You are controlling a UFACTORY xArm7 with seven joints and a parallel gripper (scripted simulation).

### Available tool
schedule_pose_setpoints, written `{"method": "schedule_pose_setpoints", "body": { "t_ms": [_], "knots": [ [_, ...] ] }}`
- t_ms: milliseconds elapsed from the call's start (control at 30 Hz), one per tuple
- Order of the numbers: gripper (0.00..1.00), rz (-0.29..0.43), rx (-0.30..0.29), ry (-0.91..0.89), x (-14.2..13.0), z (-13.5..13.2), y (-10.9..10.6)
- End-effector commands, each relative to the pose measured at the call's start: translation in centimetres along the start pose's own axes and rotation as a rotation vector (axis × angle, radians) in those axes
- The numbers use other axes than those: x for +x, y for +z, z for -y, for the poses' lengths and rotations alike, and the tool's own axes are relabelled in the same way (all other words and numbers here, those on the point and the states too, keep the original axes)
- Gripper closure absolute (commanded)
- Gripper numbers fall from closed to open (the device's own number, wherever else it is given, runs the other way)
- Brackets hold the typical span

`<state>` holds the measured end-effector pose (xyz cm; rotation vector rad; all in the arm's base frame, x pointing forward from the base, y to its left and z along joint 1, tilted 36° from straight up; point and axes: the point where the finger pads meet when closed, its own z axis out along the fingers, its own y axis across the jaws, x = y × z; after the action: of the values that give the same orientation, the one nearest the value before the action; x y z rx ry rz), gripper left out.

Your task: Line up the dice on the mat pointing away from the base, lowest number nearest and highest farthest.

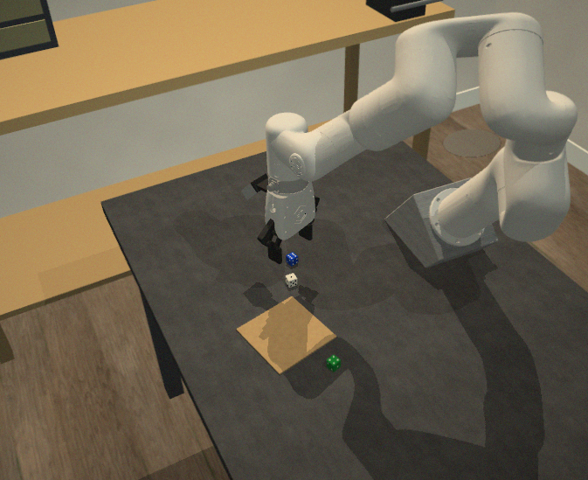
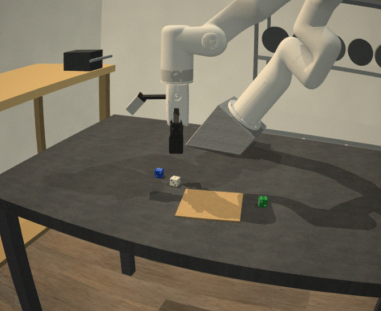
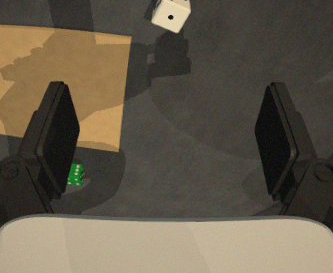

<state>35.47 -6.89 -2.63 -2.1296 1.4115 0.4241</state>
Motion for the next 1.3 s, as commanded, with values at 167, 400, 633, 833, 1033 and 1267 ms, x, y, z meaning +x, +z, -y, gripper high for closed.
{"method": "schedule_pose_setpoints", "body": {
  "t_ms": [167, 400, 633, 833, 1033, 1267],
  "knots": [
    [0.0, -0.008, -0.009, 0.291, 0.18, -0.04, 0.75],
    [0.0, -0.011, -0.009, 0.439, 0.21, -0.11, 1.21],
    [0.64, -0.011, -0.009, 0.442, 0.21, -0.11, 1.22],
    [0.64, -0.011, -0.009, 0.442, 0.21, -0.11, 1.22],
    [0.64, -0.011, -0.009, 0.442, 0.21, -0.11, 1.22],
    [0.64, -0.011, -0.009, 0.442, 0.21, -0.11, 1.22]
  ]
}}
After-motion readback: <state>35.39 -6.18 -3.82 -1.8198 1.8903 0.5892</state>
